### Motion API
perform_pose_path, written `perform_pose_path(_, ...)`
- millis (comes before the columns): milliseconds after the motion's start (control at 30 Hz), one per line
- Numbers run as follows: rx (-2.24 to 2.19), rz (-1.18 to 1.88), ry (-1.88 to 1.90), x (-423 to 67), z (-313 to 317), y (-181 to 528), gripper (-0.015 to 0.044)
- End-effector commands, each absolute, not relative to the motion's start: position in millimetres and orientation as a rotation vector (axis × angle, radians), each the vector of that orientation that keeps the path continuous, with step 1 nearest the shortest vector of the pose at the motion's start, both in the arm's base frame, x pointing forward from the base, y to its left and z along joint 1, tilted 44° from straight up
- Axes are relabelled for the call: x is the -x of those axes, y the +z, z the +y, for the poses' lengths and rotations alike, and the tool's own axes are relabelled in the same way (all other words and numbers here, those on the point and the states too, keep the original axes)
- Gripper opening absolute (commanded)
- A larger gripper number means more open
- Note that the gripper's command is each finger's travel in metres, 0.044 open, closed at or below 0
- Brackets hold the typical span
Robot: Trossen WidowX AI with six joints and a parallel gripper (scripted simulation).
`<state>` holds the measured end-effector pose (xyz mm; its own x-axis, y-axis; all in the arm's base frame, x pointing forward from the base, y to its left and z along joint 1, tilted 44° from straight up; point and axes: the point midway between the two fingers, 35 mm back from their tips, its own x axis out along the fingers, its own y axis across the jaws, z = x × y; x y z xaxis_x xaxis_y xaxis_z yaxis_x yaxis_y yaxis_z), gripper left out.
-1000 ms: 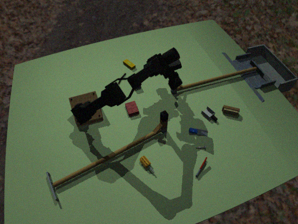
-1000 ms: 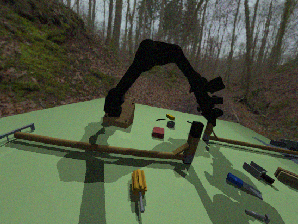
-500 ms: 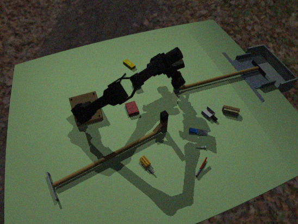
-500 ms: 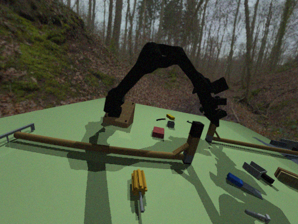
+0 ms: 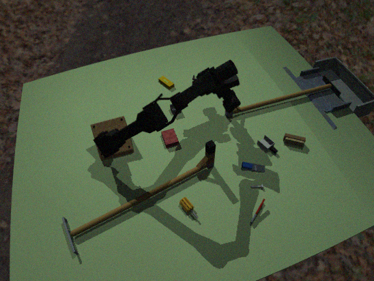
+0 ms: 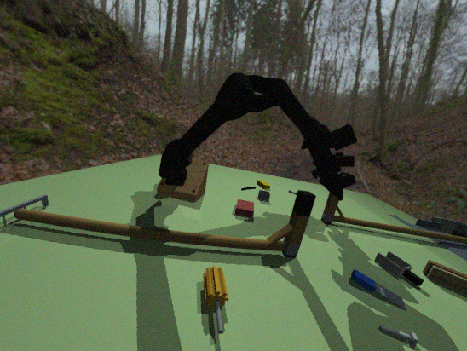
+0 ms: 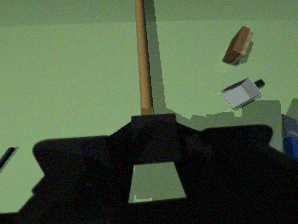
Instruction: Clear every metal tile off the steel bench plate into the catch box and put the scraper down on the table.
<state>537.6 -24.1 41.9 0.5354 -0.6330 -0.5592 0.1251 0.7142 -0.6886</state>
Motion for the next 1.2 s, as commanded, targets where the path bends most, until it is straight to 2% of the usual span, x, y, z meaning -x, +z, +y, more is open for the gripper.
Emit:
perform_pose_path(0, 0.635, 0.889, -0.485, -544.6, -22.9, 46.1, 0.0)
perform_pose_path(1167, 0.638, 0.894, -0.486, -542.9, -22.7, 43.3, 0.0)
